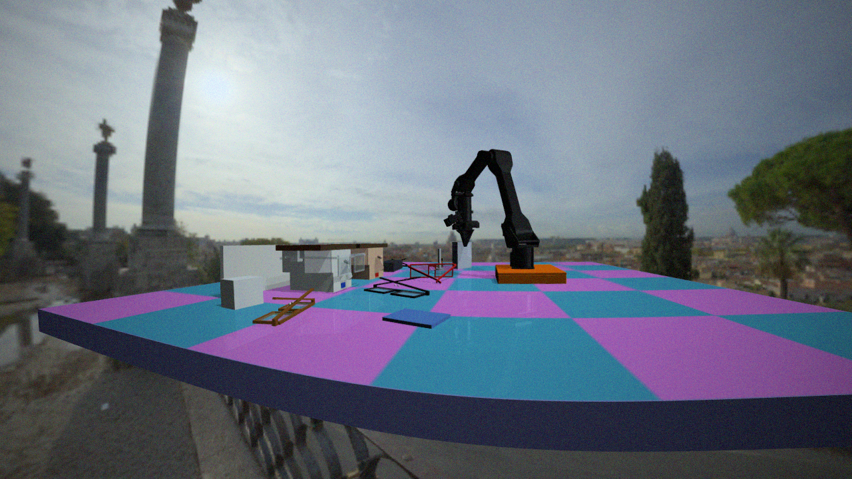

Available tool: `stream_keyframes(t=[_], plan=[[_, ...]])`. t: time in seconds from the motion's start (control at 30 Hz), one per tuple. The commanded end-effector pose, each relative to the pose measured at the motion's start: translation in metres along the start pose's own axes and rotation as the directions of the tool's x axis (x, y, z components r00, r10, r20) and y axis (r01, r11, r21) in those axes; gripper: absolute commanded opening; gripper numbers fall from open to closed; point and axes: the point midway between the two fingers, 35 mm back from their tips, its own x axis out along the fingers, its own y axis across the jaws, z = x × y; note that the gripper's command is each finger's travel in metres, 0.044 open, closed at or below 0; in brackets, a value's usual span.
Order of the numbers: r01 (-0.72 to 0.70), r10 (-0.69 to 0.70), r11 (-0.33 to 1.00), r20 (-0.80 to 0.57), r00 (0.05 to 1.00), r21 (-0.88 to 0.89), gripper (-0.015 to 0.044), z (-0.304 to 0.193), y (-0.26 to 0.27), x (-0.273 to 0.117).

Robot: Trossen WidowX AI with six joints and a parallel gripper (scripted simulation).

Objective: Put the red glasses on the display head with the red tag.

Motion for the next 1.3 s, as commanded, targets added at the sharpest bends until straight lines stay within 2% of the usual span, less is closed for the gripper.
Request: stream_keyframes(t=[0.0,1.27], plan=[[-0.003,0.003,1.000,0.005,1.000,0.001,0.0000,0.001,-0.003,0.000],[-0.001,0.001,1.000,0.005,1.000,0.001,0.0000,0.001,-0.021,-0.001]])
